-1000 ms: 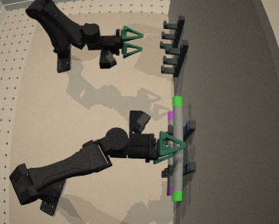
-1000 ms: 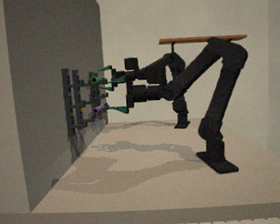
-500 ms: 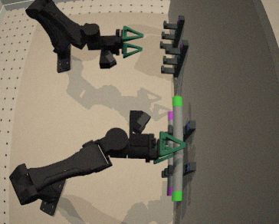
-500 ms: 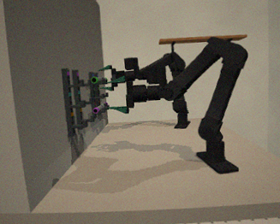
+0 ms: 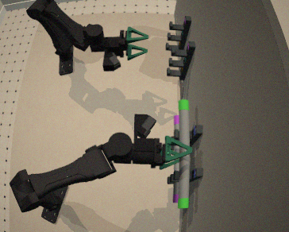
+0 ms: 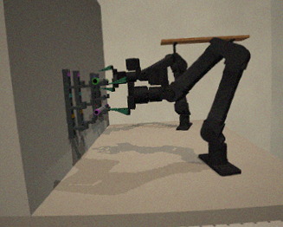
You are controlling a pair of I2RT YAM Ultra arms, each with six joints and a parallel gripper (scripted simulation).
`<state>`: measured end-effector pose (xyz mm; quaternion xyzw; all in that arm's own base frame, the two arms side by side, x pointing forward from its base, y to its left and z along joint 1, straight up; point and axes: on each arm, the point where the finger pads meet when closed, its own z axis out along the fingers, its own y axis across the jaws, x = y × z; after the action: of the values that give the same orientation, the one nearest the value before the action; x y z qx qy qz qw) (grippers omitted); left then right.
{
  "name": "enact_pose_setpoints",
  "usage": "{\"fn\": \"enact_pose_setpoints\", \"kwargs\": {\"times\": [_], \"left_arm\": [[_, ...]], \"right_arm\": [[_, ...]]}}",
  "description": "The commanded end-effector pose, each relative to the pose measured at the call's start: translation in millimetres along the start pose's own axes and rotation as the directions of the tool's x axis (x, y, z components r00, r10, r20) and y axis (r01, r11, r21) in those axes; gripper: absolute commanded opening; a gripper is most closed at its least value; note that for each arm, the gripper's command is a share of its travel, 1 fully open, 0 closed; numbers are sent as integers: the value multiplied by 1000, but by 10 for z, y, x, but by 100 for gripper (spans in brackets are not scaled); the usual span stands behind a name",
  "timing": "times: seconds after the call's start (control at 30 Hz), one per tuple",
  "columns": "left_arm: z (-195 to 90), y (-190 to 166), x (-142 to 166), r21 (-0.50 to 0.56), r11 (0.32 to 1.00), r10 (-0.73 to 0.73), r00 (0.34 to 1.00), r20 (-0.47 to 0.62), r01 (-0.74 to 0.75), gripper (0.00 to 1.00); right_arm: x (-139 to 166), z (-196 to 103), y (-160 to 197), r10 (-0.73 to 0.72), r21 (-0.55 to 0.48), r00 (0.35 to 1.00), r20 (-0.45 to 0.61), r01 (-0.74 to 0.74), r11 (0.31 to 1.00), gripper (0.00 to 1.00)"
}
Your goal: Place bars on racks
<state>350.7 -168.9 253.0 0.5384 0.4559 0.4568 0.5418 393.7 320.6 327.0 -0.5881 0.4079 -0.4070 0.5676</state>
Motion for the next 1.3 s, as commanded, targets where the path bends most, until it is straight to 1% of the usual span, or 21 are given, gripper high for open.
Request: {"fn": "enact_pose_setpoints", "kwargs": {"times": [0.0,0.87,1.27], "left_arm": [[-13,-43,-21,5,1000,2,1000,3,-2,100],[-13,-43,-21,5,1000,2,1000,3,-2,100],[-13,-43,-21,5,1000,2,1000,3,-2,100]], "right_arm": [[47,1,-54,16,24,1000,-3,-16,1000,100],[53,-9,-2,16,24,1000,-3,-16,1000,100],[55,-9,7,16,24,1000,-3,-16,1000,20]]}}
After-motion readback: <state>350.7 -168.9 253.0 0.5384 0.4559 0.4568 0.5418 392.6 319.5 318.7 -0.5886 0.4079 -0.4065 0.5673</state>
